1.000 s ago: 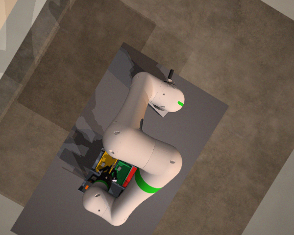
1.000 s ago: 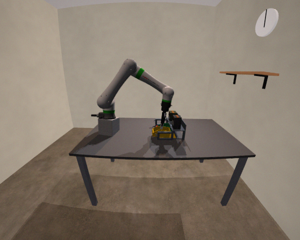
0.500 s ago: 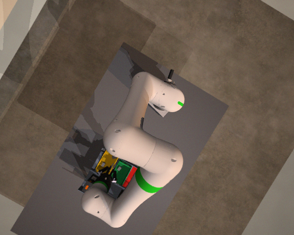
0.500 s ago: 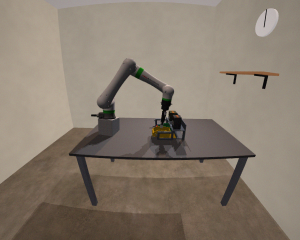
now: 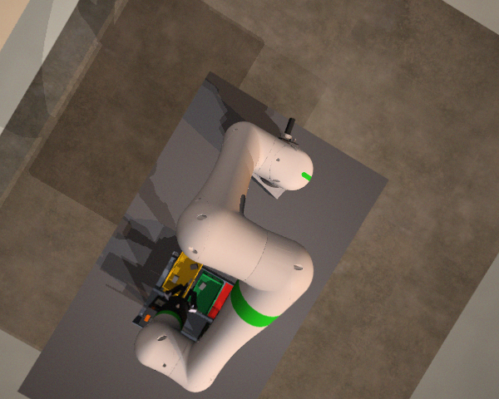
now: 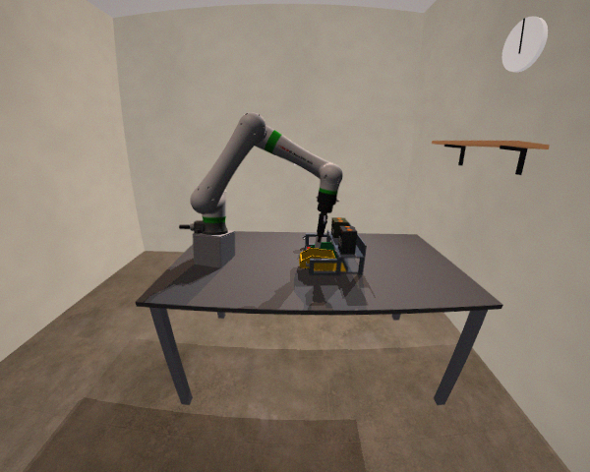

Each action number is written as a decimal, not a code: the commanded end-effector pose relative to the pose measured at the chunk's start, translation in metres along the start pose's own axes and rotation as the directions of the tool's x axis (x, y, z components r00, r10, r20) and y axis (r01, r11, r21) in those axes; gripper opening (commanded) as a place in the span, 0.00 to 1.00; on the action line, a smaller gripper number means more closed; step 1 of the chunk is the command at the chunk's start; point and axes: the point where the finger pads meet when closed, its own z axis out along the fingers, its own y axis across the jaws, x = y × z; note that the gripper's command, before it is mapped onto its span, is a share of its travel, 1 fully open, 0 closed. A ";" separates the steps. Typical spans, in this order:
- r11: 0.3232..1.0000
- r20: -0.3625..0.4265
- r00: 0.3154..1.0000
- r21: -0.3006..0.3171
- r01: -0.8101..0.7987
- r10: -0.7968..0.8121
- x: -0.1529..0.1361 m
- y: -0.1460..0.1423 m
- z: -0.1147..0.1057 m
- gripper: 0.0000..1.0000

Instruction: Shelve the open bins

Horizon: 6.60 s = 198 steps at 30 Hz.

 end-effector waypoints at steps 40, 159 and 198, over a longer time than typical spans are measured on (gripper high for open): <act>1.000 0.000 1.000 0.000 0.000 0.000 0.008 0.000 -0.056 0.06; 0.001 0.001 0.000 0.139 0.990 -1.000 0.131 -0.047 -0.022 0.00; 0.001 0.001 0.000 0.139 0.990 -1.000 0.131 -0.047 -0.022 0.00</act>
